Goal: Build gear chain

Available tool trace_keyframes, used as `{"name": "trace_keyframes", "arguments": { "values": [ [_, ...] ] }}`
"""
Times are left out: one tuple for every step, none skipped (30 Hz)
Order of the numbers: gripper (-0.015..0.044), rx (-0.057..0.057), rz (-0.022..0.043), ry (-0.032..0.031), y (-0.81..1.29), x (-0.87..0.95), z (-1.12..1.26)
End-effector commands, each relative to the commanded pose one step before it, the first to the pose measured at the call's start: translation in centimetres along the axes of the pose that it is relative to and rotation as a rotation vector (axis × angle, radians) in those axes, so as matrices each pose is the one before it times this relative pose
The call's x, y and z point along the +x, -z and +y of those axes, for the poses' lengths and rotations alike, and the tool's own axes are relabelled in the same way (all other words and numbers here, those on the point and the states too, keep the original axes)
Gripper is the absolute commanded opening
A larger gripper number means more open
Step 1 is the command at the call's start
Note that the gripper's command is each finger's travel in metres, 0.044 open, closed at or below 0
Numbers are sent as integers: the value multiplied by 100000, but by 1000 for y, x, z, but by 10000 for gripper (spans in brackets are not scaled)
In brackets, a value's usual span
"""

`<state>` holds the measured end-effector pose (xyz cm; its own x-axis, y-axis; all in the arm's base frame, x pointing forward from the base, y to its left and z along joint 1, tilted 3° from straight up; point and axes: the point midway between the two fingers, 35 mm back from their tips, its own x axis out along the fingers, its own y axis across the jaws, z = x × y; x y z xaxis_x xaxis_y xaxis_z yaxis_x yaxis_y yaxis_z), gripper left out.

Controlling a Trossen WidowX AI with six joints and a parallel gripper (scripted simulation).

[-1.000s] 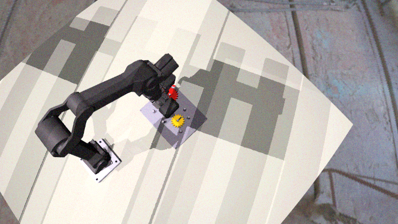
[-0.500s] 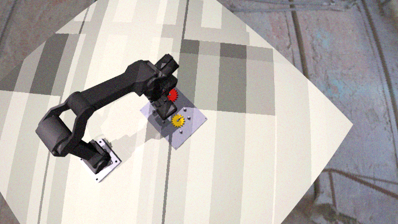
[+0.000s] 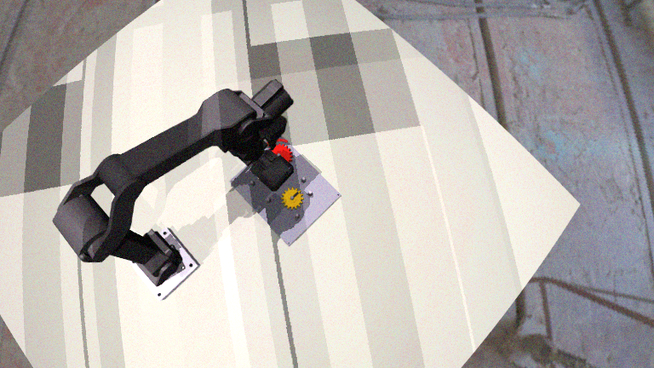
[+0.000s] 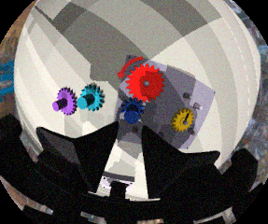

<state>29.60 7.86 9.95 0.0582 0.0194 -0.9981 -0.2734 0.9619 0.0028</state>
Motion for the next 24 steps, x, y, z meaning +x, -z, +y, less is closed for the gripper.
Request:
{"name": "trace_keyframes", "arguments": {
  "values": [
    [140,-2781,-1753,136,-222,-1810,-24],
    [140,0,0,0,0,0,0],
    [166,1121,472,-106,33,827,233],
    [193,-1421,-37,-43,-152,0,636],
    [219,-2369,-66,-73,-239,0,1069],
    [245,-3051,-94,-99,-285,0,1395],
    [271,-3081,-104,-106,-267,-1,1427],
    [298,-3050,-113,-111,-244,-1,1431],
    [324,-2367,-94,-90,-178,-1,1122],
    [350,-1420,-59,-56,-104,-1,678],
    [376,-473,-16,-18,15,0,212],
    [402,0,0,0,0,0,0],
    [429,0,0,0,0,0,0],
    [440,0,0,0,-1,179,0],
    [440,0,1,1,3,446,-1],
    [440,0,1,0,3,178,0],
    [440,0,0,0,-3,121,0],
    [440,0,0,0,-5,362,0],
    [440,0,1,1,2,542,0],
    [440,0,1,0,7,360,0],
    [440,0,1,0,3,120,0],
    [440,0,0,0,0,0,0],
    [440,0,0,0,-1,26,0],
    [440,0,0,0,-2,79,0]
  ]
}}
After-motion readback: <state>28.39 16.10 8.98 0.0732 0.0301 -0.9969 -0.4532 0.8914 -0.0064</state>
